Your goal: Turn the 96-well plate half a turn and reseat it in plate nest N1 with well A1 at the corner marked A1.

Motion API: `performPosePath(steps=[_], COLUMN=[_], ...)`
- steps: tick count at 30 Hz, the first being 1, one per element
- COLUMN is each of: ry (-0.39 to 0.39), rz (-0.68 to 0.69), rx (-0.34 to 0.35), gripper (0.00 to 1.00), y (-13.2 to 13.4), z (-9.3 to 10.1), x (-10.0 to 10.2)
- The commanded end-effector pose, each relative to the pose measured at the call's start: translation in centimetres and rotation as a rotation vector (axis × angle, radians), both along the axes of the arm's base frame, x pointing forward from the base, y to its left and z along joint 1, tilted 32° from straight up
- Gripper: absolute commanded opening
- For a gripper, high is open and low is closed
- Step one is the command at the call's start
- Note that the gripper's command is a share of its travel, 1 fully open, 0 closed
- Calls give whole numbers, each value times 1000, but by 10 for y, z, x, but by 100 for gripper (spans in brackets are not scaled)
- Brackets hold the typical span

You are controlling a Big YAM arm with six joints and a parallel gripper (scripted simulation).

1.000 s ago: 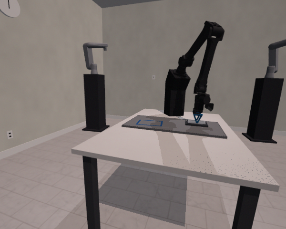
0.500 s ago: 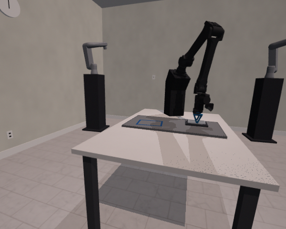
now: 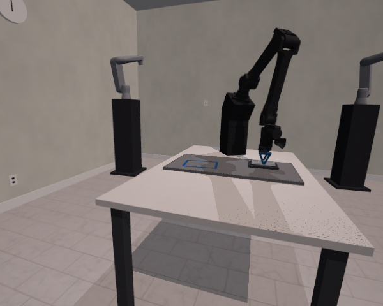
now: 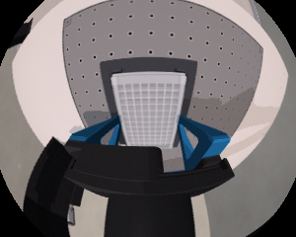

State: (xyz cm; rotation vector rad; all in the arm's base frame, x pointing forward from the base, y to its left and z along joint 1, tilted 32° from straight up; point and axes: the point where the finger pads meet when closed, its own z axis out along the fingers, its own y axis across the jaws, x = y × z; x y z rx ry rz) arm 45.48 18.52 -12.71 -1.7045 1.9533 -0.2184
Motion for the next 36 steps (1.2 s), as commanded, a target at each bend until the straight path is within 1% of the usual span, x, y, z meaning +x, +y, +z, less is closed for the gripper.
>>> performPosePath(steps=[1, 18, 19, 23, 36], ry=[-5, -5, -5, 1, 1], rz=[17, 17, 17, 18, 18], rx=[0, 0, 0, -3, -3], gripper=[0, 0, 100, 100, 100], y=[8, 8, 8, 6, 6], z=[-7, -7, -7, -9, -9], x=[-1, -1, -1, -5, -5])
